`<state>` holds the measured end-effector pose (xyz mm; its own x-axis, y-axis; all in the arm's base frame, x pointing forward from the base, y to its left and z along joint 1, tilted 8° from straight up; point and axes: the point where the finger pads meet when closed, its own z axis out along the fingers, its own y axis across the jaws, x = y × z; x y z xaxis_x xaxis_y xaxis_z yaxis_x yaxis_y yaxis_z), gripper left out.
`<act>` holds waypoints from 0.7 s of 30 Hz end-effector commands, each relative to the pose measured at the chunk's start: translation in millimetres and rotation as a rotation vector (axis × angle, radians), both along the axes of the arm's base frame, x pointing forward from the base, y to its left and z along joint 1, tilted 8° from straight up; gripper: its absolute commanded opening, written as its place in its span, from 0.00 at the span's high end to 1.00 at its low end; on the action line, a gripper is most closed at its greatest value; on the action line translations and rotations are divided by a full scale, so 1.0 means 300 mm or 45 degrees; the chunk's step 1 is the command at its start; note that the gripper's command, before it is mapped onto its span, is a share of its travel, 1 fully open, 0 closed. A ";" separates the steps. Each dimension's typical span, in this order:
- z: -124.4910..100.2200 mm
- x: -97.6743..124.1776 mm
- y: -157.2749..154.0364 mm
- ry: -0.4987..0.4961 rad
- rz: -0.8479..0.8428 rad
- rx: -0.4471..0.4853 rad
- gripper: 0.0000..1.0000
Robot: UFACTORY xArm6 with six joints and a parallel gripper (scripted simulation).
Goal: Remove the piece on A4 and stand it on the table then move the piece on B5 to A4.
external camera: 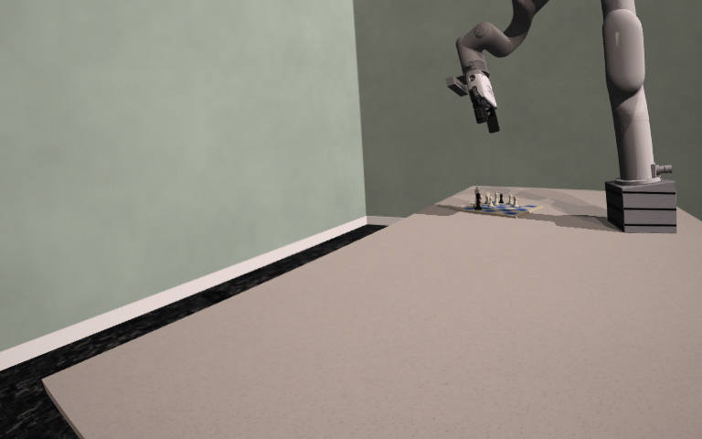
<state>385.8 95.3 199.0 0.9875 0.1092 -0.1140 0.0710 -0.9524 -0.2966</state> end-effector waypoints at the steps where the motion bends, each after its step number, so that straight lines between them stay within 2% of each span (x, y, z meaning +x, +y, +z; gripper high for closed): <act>1: 0.093 0.031 -0.185 -0.092 -0.057 -0.222 0.00; 3: 0.093 0.031 -0.185 -0.092 -0.057 -0.222 0.00; 4: 0.140 0.042 -0.268 -0.138 -0.093 -0.319 0.00; 6: 0.140 0.042 -0.268 -0.138 -0.093 -0.319 0.00; 7: 0.169 0.062 -0.327 -0.159 -0.092 -0.366 0.00; 9: 0.169 0.062 -0.327 -0.159 -0.092 -0.366 0.00; 11: 0.161 0.132 -0.380 -0.131 0.033 -0.303 0.00; 12: 0.161 0.132 -0.380 -0.131 0.033 -0.303 0.00; 13: 0.153 0.167 -0.409 -0.122 0.095 -0.267 0.00; 15: 0.153 0.167 -0.409 -0.122 0.095 -0.267 0.00; 16: 0.143 0.201 -0.440 -0.116 0.157 -0.229 0.00; 21: 0.131 0.234 -0.472 -0.114 0.219 -0.188 0.00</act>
